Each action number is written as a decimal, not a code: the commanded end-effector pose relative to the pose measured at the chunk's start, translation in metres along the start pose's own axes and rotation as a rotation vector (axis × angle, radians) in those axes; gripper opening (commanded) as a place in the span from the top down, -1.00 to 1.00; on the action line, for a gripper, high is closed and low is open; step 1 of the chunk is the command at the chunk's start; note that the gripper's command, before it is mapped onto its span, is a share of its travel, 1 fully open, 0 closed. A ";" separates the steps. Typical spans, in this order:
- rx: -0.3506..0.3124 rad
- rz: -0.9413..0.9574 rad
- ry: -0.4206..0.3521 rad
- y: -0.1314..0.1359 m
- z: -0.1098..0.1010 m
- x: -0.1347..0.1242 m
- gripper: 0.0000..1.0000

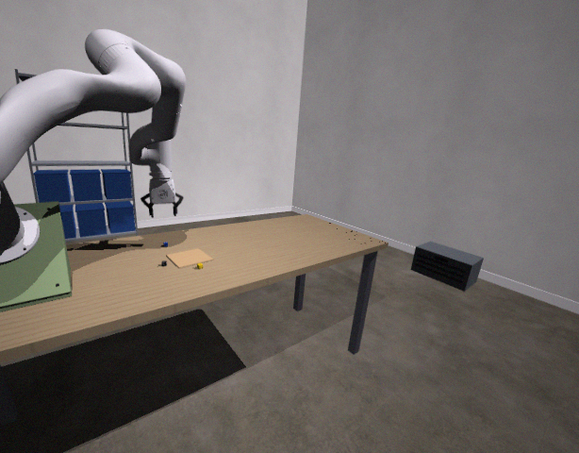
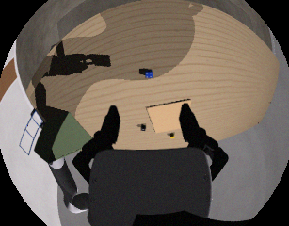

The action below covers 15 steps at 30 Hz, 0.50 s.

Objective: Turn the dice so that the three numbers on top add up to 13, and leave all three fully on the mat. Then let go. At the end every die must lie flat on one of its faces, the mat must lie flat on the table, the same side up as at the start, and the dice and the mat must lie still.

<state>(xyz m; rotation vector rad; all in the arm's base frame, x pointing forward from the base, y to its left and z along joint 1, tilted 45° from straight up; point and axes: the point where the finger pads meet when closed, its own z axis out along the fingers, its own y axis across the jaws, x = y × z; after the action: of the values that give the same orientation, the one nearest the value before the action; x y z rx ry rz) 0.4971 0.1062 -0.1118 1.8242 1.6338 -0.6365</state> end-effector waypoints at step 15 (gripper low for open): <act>-0.001 0.456 0.001 0.002 0.014 0.001 -1.00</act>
<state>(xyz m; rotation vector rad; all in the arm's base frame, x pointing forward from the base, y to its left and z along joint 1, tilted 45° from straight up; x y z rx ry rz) 0.4983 0.0985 -0.1195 2.0328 1.2964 -0.5042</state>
